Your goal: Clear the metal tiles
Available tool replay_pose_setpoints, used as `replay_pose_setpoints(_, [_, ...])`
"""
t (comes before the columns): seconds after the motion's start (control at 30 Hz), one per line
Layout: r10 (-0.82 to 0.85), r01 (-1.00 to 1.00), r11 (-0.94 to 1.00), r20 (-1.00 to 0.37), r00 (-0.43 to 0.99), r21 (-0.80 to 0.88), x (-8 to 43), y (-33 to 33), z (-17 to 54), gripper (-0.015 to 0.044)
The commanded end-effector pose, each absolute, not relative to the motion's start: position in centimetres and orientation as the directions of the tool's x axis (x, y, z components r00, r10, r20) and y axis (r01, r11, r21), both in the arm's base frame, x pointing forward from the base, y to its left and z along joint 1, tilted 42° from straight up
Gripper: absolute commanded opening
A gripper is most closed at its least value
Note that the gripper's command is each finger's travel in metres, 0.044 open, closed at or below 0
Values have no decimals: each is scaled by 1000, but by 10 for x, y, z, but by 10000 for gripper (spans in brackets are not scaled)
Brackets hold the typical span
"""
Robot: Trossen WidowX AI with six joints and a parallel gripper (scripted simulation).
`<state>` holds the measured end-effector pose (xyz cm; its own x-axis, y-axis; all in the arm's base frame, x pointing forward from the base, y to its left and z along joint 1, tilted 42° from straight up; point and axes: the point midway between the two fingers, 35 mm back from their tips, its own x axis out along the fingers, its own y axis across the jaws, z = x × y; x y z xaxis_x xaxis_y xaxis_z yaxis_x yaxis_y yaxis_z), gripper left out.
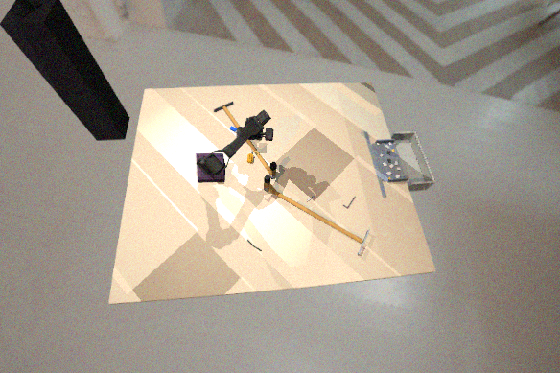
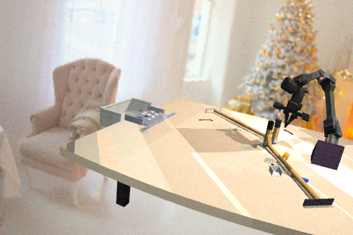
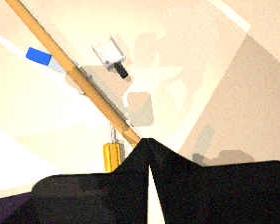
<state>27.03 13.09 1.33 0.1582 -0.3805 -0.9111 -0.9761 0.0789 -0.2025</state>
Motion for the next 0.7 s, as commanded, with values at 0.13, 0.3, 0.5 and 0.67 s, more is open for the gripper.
replay_pose_setpoints(0.13, [-443,-996,-62,-892,85,-64,245,146,-1,0])
replay_pose_setpoints(0.3, [-492,-989,-147,-869,48,29,228,154,-8,0])
replay_pose_setpoints(0.5, [-555,-961,-237,-832,13,143,208,162,-14,0])
replay_pose_setpoints(0.67, [-610,-924,-300,-792,-6,239,192,167,-18,0])
